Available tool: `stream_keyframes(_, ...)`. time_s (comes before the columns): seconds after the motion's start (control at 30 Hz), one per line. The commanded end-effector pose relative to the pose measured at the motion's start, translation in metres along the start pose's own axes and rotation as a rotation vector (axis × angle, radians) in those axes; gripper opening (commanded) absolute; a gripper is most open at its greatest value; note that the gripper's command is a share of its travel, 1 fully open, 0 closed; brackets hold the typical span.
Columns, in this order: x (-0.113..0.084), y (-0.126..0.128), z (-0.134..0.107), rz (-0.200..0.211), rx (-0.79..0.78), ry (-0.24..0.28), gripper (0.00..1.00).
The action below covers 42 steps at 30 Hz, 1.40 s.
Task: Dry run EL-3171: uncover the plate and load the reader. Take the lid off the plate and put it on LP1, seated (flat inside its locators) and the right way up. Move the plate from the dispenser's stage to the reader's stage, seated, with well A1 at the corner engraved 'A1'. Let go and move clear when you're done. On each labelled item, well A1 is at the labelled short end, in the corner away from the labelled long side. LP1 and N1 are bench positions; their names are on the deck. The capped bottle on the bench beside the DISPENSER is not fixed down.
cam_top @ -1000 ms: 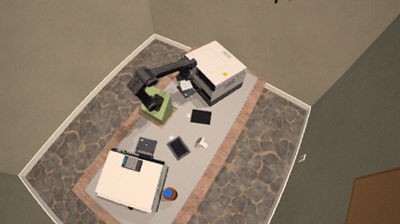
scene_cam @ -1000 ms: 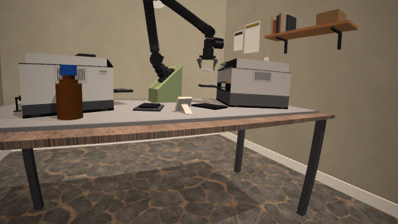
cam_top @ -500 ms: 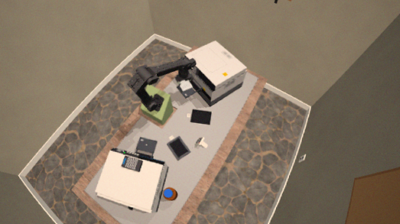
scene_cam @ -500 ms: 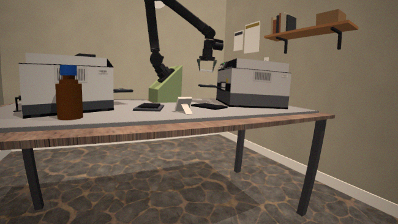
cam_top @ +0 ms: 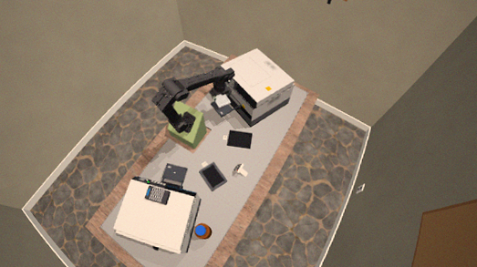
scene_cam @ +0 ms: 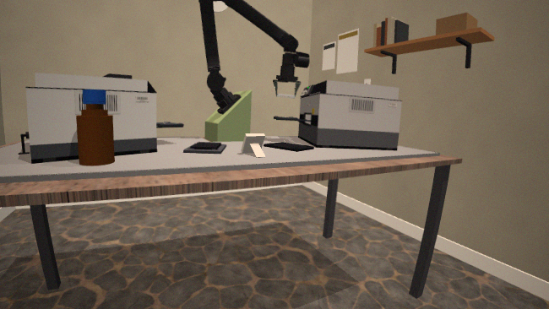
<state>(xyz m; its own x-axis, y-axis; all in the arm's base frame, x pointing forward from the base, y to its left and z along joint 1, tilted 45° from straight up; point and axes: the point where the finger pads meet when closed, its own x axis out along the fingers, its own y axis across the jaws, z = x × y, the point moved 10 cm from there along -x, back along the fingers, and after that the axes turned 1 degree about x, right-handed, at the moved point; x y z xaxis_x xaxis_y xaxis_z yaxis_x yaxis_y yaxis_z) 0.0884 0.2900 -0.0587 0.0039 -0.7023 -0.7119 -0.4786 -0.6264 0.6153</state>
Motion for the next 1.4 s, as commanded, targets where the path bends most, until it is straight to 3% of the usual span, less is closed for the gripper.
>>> stream_keyframes(0.0,-0.018,-0.018,0.001,-0.031,0.032,-0.018,0.86)
stream_keyframes(0.3,-0.017,-0.019,0.001,-0.022,-0.004,-0.008,0.86)
stream_keyframes(0.5,-0.026,-0.023,0.000,-0.063,-0.015,-0.016,0.86)
stream_keyframes(0.93,-0.002,-0.011,0.005,-0.017,-0.052,0.020,0.86)
stream_keyframes(1.03,-0.003,-0.009,0.001,-0.012,-0.049,0.005,0.86)
stream_keyframes(1.37,0.001,-0.011,0.007,-0.015,-0.094,0.027,0.86)
